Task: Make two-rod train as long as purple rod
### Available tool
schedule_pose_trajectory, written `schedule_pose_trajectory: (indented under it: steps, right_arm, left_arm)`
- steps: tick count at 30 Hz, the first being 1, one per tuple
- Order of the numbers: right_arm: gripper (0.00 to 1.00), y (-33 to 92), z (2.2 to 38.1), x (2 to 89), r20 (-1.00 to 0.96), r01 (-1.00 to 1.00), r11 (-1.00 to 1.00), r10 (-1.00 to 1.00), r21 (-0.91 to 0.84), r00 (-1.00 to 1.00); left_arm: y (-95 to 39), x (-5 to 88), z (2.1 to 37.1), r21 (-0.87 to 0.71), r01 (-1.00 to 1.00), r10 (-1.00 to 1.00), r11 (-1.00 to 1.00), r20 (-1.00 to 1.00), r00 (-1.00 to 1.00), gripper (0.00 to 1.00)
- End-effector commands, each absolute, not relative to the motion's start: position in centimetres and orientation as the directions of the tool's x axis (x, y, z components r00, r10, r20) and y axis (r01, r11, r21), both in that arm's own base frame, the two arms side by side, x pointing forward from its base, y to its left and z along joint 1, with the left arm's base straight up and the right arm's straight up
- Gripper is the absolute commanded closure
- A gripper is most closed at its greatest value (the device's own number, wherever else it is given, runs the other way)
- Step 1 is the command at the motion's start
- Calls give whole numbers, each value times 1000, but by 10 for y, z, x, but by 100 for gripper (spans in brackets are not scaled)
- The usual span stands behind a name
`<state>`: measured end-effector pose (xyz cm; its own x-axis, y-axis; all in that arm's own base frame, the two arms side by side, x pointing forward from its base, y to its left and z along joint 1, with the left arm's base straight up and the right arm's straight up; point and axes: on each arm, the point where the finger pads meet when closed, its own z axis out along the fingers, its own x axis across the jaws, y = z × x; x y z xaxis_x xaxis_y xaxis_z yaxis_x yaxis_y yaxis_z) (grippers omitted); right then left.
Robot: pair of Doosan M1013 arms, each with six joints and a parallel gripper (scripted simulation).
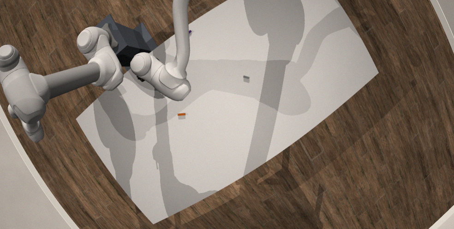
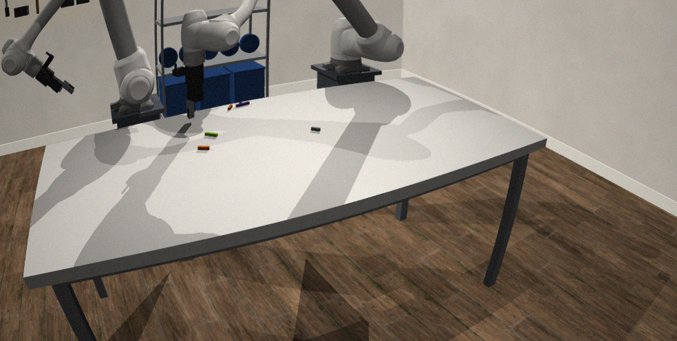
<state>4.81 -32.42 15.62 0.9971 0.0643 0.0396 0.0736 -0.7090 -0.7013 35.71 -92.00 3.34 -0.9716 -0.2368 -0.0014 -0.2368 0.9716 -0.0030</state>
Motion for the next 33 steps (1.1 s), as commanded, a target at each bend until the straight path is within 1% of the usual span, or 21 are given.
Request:
schedule_pose_trajectory:
  steps: [1, 12, 33]
  right_arm:
    - [0, -322, 159, 44, 38, 77, -704, 72, -706, 997]
    - [0, -322, 159, 44, 38, 77, -704, 72, -706, 997]
    - [0, -322, 159, 44, 38, 77, -704, 72, -706, 997]
  left_arm:
    - [-920, 355, 24, -1, -232, -232, 973, 2, -973, 76]
    - [-921, 355, 17, -1, -232, -232, 973, 1, -973, 76]
    - [-920, 355, 17, 0, -232, -232, 973, 2, -973, 76]
